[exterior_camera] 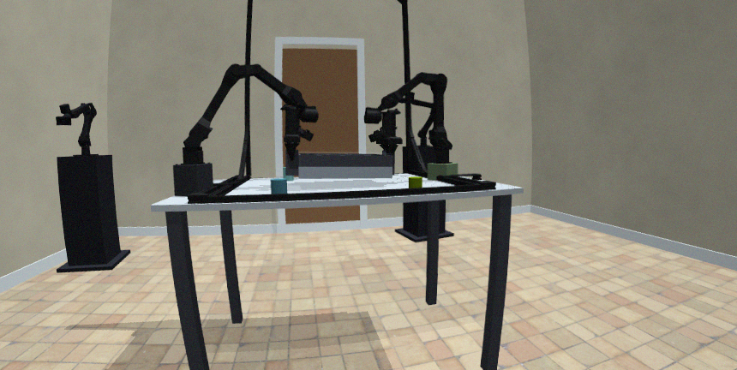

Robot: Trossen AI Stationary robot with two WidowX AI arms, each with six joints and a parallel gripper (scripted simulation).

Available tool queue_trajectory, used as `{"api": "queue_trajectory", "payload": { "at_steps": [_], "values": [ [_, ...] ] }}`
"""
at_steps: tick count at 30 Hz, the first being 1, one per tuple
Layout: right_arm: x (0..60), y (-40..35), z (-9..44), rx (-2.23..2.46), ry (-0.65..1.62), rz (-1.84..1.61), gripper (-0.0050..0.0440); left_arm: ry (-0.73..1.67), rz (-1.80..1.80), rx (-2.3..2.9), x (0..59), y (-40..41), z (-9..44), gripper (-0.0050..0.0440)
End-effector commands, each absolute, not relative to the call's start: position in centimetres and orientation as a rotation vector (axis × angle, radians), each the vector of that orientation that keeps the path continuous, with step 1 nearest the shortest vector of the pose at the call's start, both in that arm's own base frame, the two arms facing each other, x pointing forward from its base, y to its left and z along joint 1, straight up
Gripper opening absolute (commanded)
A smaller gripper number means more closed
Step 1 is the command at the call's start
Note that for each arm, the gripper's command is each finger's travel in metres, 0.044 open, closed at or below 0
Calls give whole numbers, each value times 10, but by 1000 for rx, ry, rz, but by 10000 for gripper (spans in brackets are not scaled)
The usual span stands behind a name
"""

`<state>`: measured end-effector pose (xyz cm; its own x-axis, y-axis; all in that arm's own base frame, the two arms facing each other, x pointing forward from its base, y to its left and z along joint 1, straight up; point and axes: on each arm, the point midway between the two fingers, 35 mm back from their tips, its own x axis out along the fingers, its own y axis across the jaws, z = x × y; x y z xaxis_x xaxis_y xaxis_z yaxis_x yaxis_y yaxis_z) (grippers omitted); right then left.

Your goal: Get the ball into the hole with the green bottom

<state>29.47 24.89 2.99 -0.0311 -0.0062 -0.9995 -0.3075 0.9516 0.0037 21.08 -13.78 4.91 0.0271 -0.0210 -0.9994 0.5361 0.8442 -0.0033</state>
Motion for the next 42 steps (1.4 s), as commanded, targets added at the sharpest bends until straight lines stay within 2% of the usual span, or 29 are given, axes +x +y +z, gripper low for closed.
{"api": "queue_trajectory", "payload": {
  "at_steps": [1,15,42],
  "values": [
    [291,247,25,-240,1563,250,20,1522,-450,437,214,-139,56,20],
    [289,247,13,-237,1505,249,20,1575,-435,458,216,-140,68,20],
    [293,248,32,-246,1598,246,20,1488,-455,428,212,-138,49,20]
  ]
}}
